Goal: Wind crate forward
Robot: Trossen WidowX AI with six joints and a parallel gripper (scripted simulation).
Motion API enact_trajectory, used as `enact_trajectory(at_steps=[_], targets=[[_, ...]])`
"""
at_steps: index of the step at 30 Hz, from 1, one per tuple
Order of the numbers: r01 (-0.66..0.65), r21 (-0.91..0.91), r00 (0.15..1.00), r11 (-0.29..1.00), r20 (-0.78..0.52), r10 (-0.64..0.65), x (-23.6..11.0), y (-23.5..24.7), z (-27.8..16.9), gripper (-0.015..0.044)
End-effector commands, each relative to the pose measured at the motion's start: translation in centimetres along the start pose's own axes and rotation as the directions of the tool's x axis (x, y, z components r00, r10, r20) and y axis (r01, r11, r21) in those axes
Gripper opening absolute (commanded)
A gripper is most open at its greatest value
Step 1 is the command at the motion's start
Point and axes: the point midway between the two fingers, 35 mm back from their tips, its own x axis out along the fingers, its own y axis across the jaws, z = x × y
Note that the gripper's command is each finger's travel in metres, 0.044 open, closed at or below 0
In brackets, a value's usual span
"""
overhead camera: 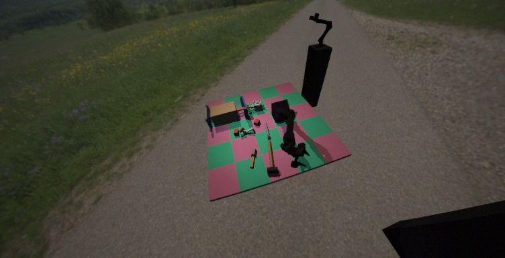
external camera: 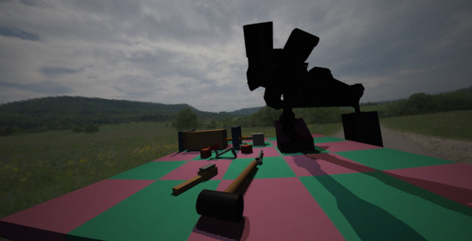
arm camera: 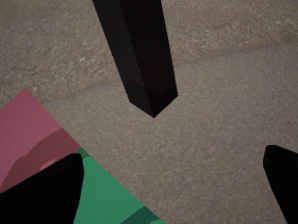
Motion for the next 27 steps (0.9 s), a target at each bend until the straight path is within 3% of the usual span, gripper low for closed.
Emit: enact_trajectory(at_steps=[1,7,14,27], targets=[[0.006,0.006,1.000,1.000,-0.004,-0.006,-0.1,-0.2,-0.2,0.0426],[0.224,0.185,0.970,0.957,-0.142,-0.200,-4.3,-5.0,-6.2,0.0440],[0.430,0.385,0.894,0.817,-0.308,-0.325,-10.6,-7.9,-14.4,0.0440],[0.743,0.608,0.664,0.280,-0.622,-0.415,-26.2,-6.4,-28.9,0.0440]])
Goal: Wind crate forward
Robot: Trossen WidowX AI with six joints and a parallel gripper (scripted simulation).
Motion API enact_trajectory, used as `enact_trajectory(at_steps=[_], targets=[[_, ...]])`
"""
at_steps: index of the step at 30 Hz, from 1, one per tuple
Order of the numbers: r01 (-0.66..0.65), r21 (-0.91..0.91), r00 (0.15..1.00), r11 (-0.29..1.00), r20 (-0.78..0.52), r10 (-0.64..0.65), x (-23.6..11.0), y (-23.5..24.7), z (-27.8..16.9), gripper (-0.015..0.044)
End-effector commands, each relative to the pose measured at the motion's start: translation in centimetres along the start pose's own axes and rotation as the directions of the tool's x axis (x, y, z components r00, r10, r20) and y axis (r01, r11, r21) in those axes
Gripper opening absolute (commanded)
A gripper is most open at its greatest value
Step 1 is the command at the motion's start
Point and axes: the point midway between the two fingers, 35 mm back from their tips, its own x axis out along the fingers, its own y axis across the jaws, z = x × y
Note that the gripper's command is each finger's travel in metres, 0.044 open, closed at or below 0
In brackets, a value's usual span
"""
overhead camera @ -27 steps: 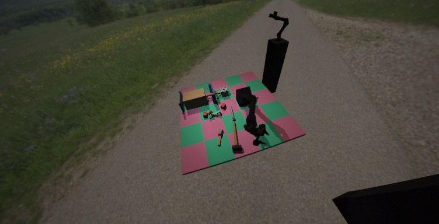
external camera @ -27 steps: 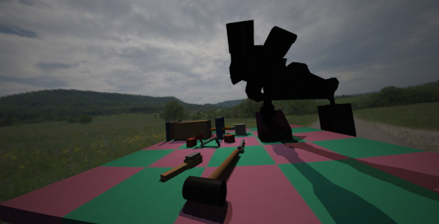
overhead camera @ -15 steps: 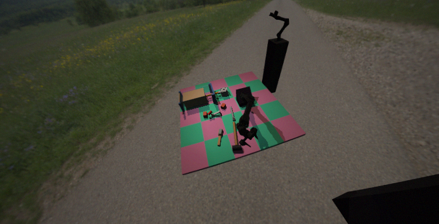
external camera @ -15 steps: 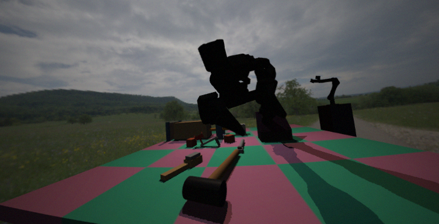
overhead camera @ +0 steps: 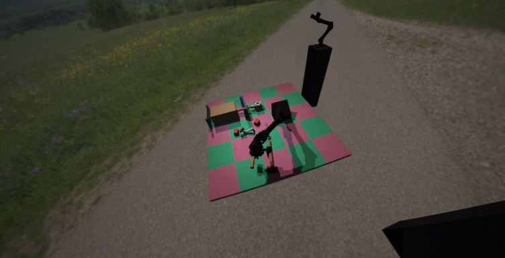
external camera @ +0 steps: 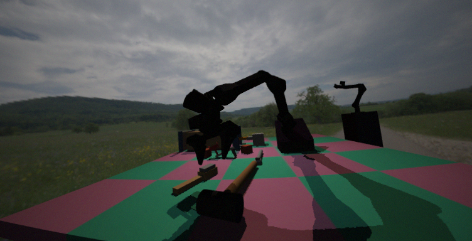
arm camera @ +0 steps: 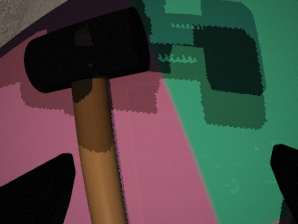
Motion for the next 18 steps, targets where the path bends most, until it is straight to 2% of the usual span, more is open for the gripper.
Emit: enact_trajectory(at_steps=[1,9,18], targets=[[0.119,0.202,0.992,0.972,-0.067,-0.107,-2.0,-5.5,-4.5,0.0440],[0.319,0.546,0.948,0.774,-0.200,-0.249,-8.0,-12.9,-13.7,0.0440],[0.455,0.817,0.885,0.354,-0.372,-0.279,-15.8,-16.0,-26.0,0.0440]])
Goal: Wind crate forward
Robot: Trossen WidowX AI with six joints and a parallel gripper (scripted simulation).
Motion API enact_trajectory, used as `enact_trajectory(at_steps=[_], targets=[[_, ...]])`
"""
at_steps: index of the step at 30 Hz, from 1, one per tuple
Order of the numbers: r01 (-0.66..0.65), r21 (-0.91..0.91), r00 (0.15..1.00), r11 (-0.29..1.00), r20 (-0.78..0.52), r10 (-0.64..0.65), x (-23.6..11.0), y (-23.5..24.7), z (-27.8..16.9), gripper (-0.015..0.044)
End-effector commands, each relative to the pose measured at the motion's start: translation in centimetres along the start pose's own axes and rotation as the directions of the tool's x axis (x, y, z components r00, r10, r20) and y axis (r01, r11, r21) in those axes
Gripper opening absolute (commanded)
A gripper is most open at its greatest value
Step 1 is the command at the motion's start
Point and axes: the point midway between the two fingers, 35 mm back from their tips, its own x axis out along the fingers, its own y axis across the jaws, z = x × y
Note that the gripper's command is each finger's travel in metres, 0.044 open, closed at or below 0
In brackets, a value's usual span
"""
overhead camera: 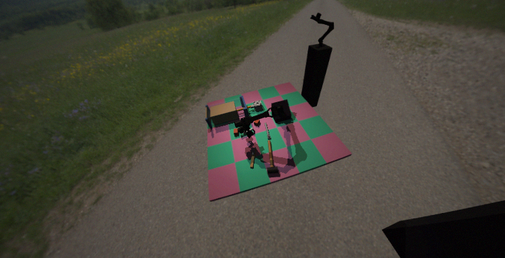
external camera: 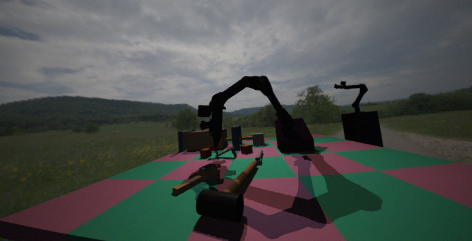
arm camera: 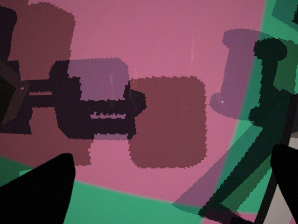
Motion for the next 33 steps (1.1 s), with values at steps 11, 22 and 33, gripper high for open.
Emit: enact_trajectory(at_steps=[11,22,33], targets=[[0.111,0.369,0.991,0.923,-0.107,-0.077,-1.8,-9.1,-5.6,0.0440],[0.109,0.368,0.992,0.923,-0.105,-0.076,0.5,-8.8,-3.0,0.0440],[0.108,0.368,0.992,0.924,-0.104,-0.074,3.2,-9.0,-3.2,0.0440]])
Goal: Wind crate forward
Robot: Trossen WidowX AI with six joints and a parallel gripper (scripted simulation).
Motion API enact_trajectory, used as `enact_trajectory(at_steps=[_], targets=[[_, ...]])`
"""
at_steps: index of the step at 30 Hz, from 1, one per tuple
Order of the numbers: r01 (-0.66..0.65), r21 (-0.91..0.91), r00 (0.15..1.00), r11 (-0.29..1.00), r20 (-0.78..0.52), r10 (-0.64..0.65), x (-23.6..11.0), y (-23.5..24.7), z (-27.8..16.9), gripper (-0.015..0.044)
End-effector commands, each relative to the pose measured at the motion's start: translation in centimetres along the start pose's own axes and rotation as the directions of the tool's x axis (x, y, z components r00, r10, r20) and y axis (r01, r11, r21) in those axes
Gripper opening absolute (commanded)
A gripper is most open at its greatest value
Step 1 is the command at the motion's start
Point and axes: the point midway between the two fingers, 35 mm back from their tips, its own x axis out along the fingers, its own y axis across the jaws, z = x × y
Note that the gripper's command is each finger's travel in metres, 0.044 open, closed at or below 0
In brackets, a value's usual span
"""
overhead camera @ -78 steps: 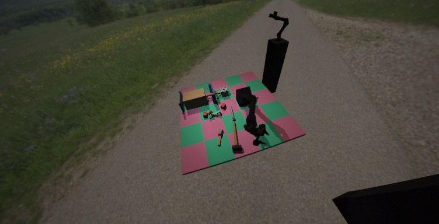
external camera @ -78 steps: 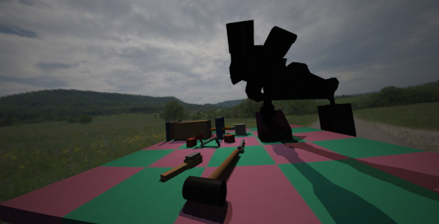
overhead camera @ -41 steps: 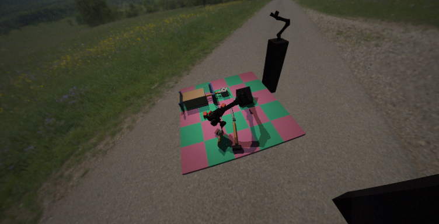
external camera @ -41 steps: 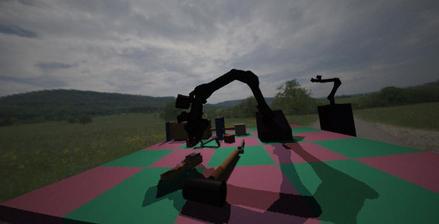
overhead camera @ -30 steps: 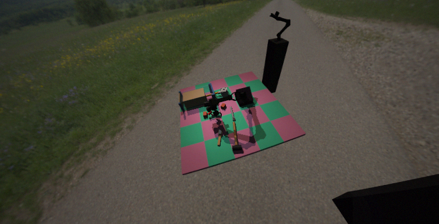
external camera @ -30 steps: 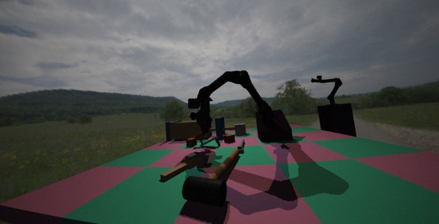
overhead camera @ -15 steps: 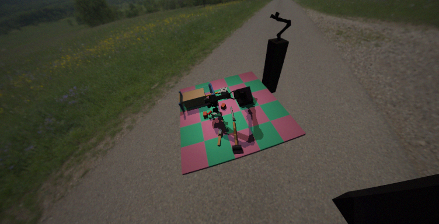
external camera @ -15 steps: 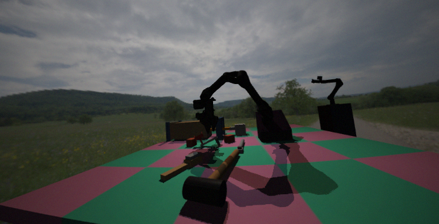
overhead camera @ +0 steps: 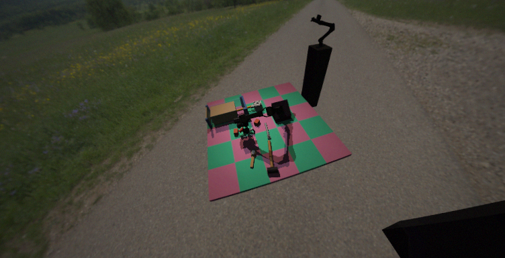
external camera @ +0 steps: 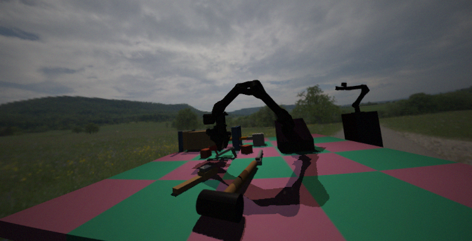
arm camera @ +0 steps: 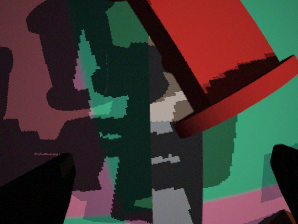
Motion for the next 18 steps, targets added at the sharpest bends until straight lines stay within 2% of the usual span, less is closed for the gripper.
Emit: enact_trajectory(at_steps=[1,18], targets=[[-0.001,0.007,1.000,1.000,-0.004,0.001,0.9,-0.2,0.0,0.0440],[-0.002,0.008,1.000,1.000,-0.004,0.002,2.9,-0.2,0.0,0.0440]])
